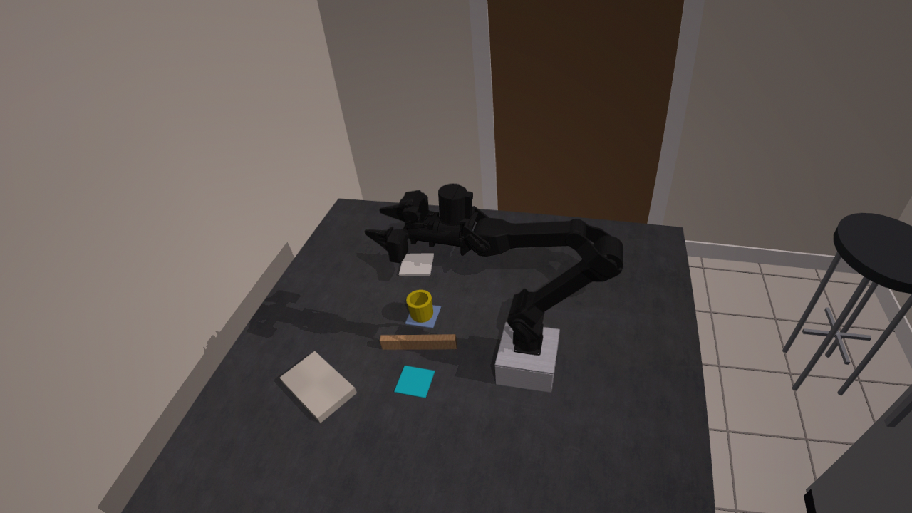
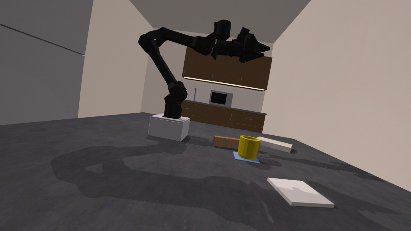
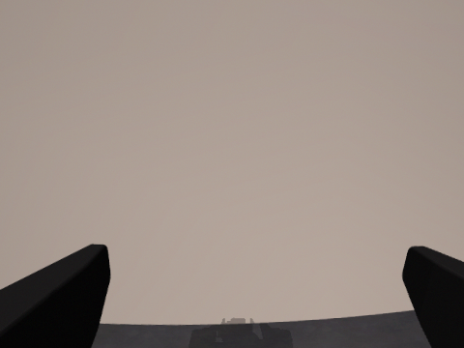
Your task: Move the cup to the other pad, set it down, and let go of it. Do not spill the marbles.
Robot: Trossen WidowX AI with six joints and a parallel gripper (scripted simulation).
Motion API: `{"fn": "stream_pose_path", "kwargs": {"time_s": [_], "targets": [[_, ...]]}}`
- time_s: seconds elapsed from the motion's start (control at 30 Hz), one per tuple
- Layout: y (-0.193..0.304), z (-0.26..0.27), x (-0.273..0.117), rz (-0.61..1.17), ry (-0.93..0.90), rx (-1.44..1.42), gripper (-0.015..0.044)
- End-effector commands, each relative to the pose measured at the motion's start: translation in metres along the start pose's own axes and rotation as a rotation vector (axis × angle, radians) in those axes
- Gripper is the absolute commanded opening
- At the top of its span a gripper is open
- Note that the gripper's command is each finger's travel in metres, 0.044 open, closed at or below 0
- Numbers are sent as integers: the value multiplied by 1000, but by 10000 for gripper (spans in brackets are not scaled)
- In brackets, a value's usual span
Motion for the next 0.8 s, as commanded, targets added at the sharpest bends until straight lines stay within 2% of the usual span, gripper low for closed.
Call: {"fn": "stream_pose_path", "kwargs": {"time_s": [0.0,0.13,0.27,0.4,0.53,0.63,0.77], "targets": [[2,-1,2,14,1,-12,374],[43,-13,28,298,-6,-242,269],[96,-29,45,642,-110,-491,167],[149,-49,44,982,-307,-675,167],[193,-63,33,1240,-629,-798,167],[217,-70,23,1352,-913,-838,167],[222,-67,28,1367,-984,-842,167]]}}
Point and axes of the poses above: the point midway between the two fingers, 35 mm back from their tips, its own x axis out along the fingers, its own z axis across the jaws, y = z × x, the point moved 6 cm from there along -x, back along the fingers, and after that the axes turned 7 degrees about -x, right-handed, at the moved point
